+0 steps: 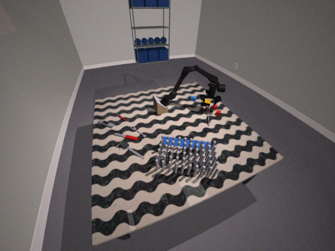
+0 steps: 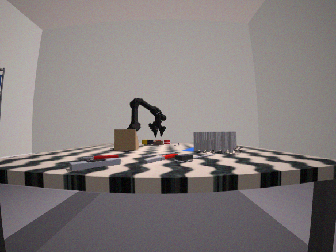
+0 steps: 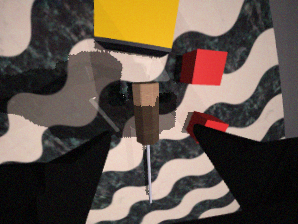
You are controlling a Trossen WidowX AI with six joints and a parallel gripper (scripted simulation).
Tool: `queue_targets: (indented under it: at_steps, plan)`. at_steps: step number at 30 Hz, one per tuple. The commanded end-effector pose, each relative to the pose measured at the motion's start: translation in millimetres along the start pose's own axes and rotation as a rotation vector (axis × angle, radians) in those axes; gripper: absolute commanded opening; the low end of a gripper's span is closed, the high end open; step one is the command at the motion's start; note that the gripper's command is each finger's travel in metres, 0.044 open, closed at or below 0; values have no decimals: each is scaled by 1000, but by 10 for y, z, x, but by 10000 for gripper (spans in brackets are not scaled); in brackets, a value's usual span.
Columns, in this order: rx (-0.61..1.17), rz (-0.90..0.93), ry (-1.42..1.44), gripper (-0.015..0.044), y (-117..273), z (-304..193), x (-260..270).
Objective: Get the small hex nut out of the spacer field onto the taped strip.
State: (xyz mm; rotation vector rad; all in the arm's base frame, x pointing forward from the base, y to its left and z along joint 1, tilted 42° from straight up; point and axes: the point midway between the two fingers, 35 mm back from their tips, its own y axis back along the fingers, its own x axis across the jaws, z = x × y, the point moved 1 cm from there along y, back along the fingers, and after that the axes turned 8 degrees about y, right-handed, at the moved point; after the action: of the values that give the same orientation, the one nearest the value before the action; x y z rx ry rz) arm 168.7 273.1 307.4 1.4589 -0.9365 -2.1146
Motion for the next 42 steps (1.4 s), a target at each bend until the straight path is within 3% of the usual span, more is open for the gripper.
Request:
queue_targets:
  at_steps: [1,21,30,42]
  plan:
    - [-6,10,2,440,39,10,16]
    - [-4,10,-13,440,38,11,17]
    - [104,-46,-760,440,13,53,49]
    - [142,-272,-1726,440,27,108,69]
